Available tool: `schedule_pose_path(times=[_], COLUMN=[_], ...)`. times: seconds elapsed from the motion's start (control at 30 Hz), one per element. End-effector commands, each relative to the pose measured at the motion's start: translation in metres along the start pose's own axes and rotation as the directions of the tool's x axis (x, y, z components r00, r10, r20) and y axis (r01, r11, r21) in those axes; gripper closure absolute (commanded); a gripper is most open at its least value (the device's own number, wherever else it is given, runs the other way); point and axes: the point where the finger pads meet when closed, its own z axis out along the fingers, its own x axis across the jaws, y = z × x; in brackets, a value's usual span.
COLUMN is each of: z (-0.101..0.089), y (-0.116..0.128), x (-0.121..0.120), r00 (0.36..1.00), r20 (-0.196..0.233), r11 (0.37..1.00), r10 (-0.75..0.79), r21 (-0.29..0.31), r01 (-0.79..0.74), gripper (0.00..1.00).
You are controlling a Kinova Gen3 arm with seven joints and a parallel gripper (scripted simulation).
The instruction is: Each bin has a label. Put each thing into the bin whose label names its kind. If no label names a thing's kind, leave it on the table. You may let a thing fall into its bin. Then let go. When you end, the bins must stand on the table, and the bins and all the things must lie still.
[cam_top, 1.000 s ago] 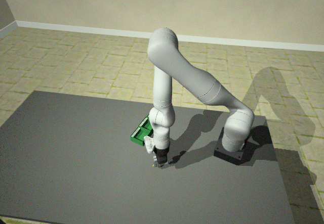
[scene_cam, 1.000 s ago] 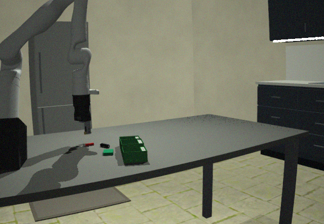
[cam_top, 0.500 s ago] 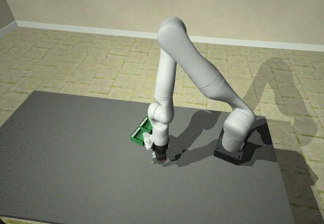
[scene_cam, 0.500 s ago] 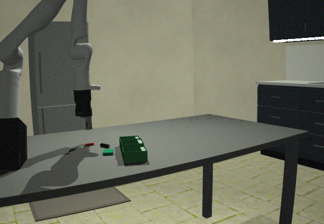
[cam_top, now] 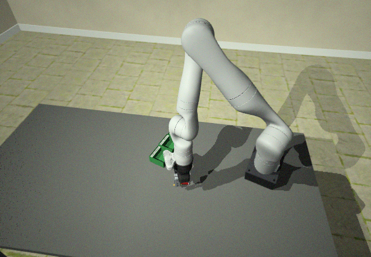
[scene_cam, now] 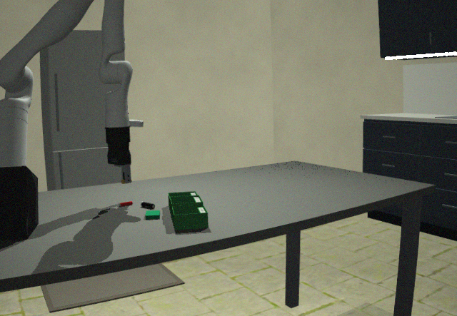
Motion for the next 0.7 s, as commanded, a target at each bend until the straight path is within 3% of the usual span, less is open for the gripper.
schedule_pose_path(times=[0.0, 0.1, 0.33, 0.67], z=[0.0, -0.009, -0.009, -0.009], y=[0.0, 0.0, 0.0, 0.003], x=[0.0, 0.0, 0.0, 0.06], r00=[1.0, 1.0, 1.0, 1.0], r20=[-0.001, -0.001, -0.001, -0.001], r11=[1.0, 1.0, 1.0, 1.0], r10=[0.001, 0.001, 0.001, 0.001], r21=[0.001, 0.001, 0.001, 0.001], r01=[-0.001, -0.001, -0.001, -0.001], gripper=[1.0, 1.0, 1.0, 1.0])
